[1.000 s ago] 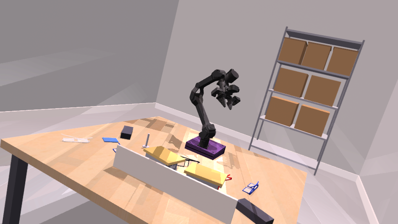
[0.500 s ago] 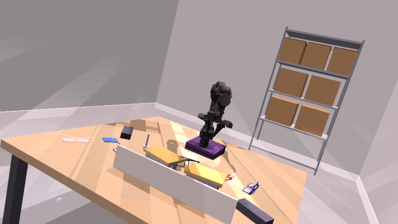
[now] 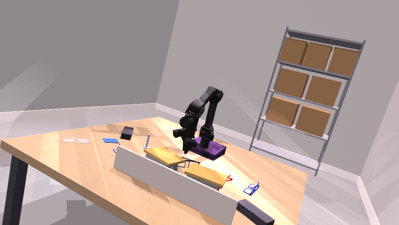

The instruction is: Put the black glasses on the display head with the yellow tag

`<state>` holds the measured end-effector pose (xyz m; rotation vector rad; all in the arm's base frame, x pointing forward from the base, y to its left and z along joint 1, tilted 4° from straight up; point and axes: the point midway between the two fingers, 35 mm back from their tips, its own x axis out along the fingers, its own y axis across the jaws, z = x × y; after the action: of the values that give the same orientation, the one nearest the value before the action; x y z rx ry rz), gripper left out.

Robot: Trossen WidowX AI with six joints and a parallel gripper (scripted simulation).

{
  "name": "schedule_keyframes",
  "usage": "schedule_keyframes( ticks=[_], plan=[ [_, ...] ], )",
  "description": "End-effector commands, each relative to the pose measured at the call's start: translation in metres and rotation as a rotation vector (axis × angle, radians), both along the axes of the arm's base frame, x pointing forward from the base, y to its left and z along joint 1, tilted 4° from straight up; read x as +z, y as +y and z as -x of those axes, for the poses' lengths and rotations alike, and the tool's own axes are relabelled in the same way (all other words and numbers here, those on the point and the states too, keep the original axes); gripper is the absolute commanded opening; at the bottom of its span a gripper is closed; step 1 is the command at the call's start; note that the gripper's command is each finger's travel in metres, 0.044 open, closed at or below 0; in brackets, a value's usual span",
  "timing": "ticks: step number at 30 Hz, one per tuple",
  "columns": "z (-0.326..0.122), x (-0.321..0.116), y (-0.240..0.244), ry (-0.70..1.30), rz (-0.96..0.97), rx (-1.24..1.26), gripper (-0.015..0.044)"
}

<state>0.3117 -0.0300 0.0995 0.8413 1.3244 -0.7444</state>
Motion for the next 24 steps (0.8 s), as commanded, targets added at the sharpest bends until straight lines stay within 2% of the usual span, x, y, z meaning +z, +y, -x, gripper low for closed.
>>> schedule_keyframes(
  ticks=[1, 4, 7, 24],
  plan=[
    [-0.0022, -0.0047, -0.0043, 0.003, -0.017, -0.049, 0.02],
    [-0.005, -0.0043, -0.0055, 0.003, -0.017, -0.049, 0.02],
    [-0.005, -0.0043, -0.0055, 0.003, -0.017, -0.049, 0.0121],
    [-0.0075, -0.013, -0.005, 0.003, -0.017, -0.049, 0.012]
  ],
)
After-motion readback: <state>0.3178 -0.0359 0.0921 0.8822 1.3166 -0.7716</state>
